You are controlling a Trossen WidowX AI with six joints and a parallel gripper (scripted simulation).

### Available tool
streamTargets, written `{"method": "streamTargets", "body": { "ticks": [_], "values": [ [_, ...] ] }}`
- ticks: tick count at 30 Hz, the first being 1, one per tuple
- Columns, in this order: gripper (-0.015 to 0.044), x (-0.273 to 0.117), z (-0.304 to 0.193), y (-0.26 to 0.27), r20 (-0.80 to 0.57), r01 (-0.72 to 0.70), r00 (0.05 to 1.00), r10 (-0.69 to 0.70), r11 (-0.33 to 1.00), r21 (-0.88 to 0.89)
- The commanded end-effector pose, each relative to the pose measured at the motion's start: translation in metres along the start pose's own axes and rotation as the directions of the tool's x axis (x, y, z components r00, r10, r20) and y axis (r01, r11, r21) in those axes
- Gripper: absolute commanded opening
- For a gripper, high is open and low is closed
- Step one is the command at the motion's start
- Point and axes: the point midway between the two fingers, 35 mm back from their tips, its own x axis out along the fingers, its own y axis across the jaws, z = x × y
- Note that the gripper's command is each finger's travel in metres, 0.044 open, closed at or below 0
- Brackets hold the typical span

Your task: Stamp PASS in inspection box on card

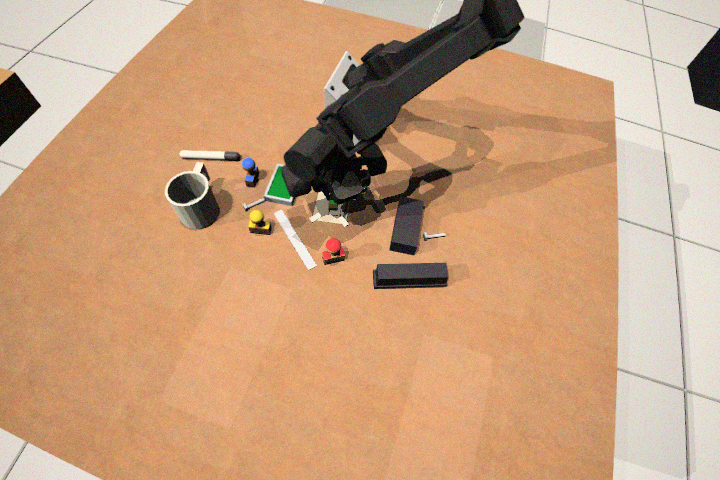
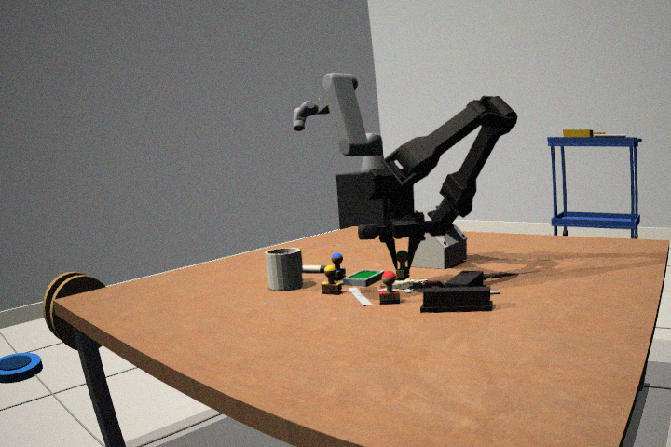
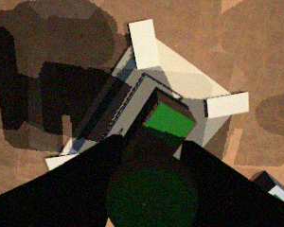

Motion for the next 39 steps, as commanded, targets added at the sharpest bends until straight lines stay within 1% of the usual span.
{"method": "streamTargets", "body": {
  "ticks": [1, 19, 39],
  "values": [
    [0.0, 0.004, -0.003, 0.002, -0.002, -0.008, 1.0, 0.008, 1.0, 0.011],
    [0.0, 0.016, -0.003, 0.004, 0.0, -0.01, 1.0, 0.01, 1.0, 0.012],
    [0.0, 0.017, -0.004, 0.004, 0.001, -0.01, 1.0, 0.01, 1.0, 0.017]
  ]
}}
